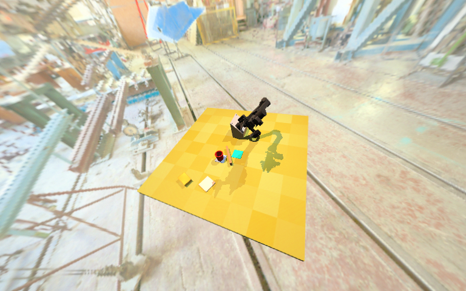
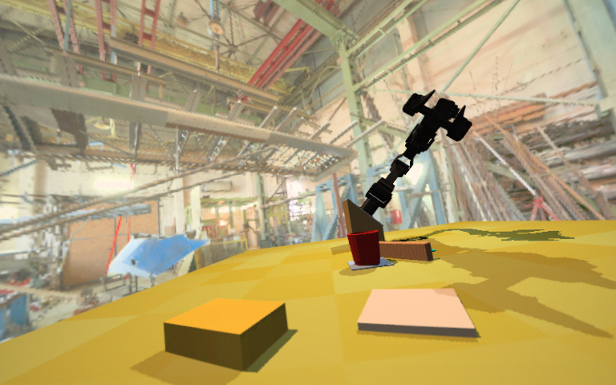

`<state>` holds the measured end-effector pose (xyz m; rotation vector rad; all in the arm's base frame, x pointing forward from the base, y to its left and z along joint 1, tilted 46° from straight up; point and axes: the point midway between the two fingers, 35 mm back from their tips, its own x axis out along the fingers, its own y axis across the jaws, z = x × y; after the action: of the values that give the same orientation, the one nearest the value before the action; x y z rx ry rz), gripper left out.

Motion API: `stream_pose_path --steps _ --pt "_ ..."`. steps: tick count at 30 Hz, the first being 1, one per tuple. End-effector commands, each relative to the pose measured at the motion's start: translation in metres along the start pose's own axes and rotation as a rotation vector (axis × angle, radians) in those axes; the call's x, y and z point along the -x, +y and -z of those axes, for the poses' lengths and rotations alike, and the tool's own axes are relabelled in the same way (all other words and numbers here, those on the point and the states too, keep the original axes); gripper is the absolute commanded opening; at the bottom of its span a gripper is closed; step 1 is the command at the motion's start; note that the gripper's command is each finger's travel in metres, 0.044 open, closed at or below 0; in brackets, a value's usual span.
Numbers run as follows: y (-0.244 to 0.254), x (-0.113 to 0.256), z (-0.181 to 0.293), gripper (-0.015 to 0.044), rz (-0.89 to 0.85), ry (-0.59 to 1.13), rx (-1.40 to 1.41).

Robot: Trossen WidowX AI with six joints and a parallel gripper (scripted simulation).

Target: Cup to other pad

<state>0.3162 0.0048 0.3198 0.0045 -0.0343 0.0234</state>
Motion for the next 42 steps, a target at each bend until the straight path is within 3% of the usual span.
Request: stream_pose_path --steps 1,10,22,32,42 --pt "0.000 -0.002 0.002 0.0374 0.000 0.011 -0.004" --pt "-0.028 -0.052 0.126 0.0148 0.043 0.560 -0.278" --pt "-0.039 -0.038 0.284 0.0148 0.264 1.289 -0.977" --pt "-0.028 0.004 0.362 0.0148 0.662 1.832 -1.595" --pt "-0.025 0.007 0.364 0.0148 0.697 1.865 -1.637"
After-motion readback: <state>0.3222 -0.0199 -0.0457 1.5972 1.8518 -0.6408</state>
